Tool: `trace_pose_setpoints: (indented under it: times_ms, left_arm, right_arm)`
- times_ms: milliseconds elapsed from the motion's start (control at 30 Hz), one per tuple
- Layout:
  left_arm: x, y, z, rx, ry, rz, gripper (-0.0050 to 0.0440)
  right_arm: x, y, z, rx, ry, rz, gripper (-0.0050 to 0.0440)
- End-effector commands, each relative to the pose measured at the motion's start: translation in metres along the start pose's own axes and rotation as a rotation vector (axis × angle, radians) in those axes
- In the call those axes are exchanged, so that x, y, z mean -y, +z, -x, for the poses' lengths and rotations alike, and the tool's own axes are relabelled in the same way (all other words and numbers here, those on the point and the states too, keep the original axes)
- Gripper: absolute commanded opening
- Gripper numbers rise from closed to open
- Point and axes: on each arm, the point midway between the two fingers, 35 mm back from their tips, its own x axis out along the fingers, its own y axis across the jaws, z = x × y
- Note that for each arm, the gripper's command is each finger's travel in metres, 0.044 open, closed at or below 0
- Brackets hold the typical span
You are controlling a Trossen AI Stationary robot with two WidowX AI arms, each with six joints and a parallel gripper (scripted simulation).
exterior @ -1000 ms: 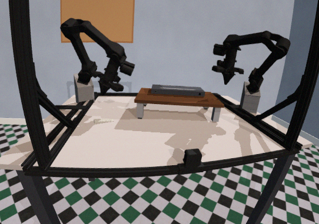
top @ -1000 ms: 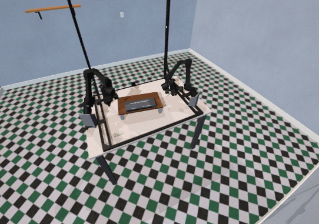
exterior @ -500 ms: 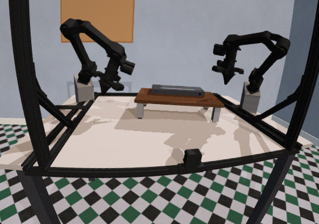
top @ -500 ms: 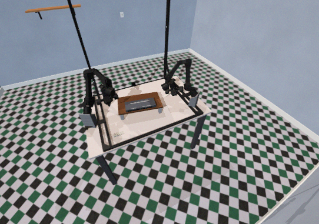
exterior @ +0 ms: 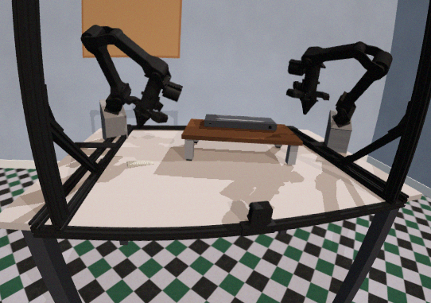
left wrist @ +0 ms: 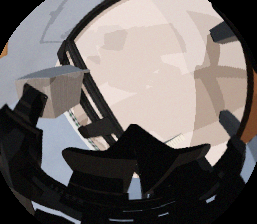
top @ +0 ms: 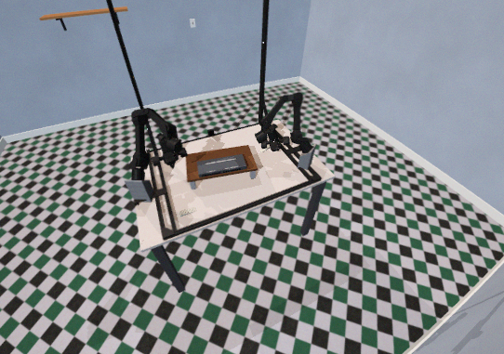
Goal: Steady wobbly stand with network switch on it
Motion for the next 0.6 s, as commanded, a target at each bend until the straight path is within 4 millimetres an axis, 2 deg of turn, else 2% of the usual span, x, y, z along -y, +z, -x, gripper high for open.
trace_pose_setpoints:
  times_ms: [0, 133, 333, 367, 567]
  left_arm:
    - [-0.004, 0.021, 0.015, 0.013, -0.063, 0.142, 0.0000]
    - [-0.008, 0.032, 0.025, 0.020, -0.108, 0.225, 0.0000]
    - [-0.008, 0.032, 0.025, 0.020, -0.108, 0.225, 0.0000]
    - [0.000, 0.002, 0.001, 0.001, -0.004, 0.010, 0.0000]
    - [-0.002, 0.011, 0.007, 0.007, -0.029, 0.072, 0.0000]
  right_arm:
    - [0.000, 0.000, 0.000, 0.000, 0.000, 0.000, 0.0000]
    - [0.000, 0.000, 0.000, 0.000, 0.000, 0.000, 0.0000]
    - [0.000, 0.000, 0.000, 0.000, 0.000, 0.000, 0.0000]
    - [0.000, 0.000, 0.000, 0.000, 0.000, 0.000, 0.0000]
    - [0.000, 0.000, 0.000, 0.000, 0.000, 0.000, 0.0000]
